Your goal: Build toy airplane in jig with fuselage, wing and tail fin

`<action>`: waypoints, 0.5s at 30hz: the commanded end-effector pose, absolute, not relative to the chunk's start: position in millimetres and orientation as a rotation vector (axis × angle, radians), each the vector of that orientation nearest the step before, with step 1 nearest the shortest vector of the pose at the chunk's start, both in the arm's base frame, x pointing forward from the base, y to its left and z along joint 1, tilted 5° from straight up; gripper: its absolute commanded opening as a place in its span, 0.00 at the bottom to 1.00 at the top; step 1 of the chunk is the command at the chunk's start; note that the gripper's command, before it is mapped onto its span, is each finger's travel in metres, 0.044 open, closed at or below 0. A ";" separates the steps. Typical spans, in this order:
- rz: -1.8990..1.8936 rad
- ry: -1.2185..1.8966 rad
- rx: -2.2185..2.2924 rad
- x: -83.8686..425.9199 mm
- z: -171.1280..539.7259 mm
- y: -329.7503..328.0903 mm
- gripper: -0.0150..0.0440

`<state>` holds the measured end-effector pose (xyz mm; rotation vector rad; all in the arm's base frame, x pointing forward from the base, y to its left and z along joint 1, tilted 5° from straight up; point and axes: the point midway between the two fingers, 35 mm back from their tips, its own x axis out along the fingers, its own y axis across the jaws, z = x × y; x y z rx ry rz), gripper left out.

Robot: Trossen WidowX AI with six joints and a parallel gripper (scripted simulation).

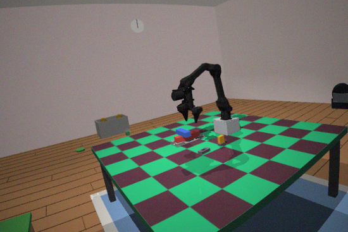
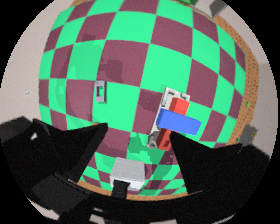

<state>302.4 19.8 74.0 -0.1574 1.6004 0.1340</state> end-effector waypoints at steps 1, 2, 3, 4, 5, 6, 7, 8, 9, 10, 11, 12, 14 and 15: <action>0.140 1.610 -0.145 270.5 72.3 75.9 1.00; 0.141 1.611 -0.143 261.7 72.1 88.1 1.00; 0.142 1.613 -0.142 252.4 71.9 99.5 1.00; 0.143 1.614 -0.142 242.6 71.5 110.3 1.00; 0.144 1.616 -0.141 232.3 71.1 120.4 1.00; 0.145 1.618 -0.140 221.7 70.6 129.7 1.00; 0.146 1.621 -0.140 210.7 70.1 138.2 1.00; 0.146 1.623 -0.139 199.4 69.5 146.1 1.00; 0.146 1.625 -0.139 190.0 68.9 151.8 1.00; 0.146 1.627 -0.139 184.4 68.5 155.1 1.00; 0.146 1.627 -0.139 182.5 68.4 156.1 1.00; 0.146 1.627 -0.139 182.5 68.4 156.1 1.00; 0.146 1.627 -0.139 182.5 68.4 156.1 1.00; 0.146 1.627 -0.139 182.5 68.4 156.1 1.00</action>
